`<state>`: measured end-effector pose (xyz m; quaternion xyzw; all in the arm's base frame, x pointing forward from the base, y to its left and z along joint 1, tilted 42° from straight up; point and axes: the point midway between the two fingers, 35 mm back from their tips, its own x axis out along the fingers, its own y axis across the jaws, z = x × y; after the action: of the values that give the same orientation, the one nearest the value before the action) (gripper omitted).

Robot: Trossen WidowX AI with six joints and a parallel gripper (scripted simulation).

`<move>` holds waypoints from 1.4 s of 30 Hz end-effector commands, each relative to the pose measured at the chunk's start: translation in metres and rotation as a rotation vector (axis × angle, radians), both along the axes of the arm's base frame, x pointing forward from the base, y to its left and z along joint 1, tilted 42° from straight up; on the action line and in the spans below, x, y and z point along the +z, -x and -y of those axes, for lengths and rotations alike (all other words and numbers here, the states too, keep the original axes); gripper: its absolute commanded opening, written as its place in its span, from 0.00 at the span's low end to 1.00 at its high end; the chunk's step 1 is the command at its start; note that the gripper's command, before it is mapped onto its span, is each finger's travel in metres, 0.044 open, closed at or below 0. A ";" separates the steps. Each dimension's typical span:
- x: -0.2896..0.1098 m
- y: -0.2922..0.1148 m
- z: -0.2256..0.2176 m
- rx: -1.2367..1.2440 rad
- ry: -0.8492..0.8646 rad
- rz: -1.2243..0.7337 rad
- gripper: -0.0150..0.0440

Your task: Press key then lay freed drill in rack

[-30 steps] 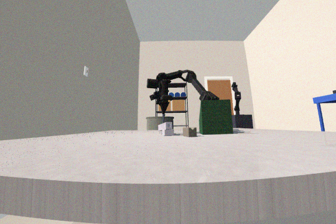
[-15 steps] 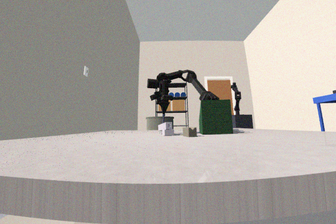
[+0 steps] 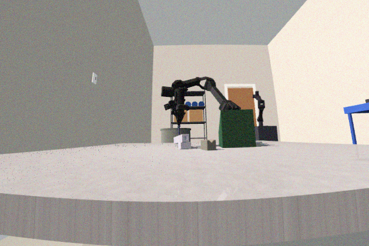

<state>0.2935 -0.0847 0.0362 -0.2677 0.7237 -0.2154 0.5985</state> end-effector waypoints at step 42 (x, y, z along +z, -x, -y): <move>-0.014 0.010 0.015 -0.015 0.005 -0.021 0.25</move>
<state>0.2950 -0.0850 0.0333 -0.2709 0.7153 -0.2105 0.6088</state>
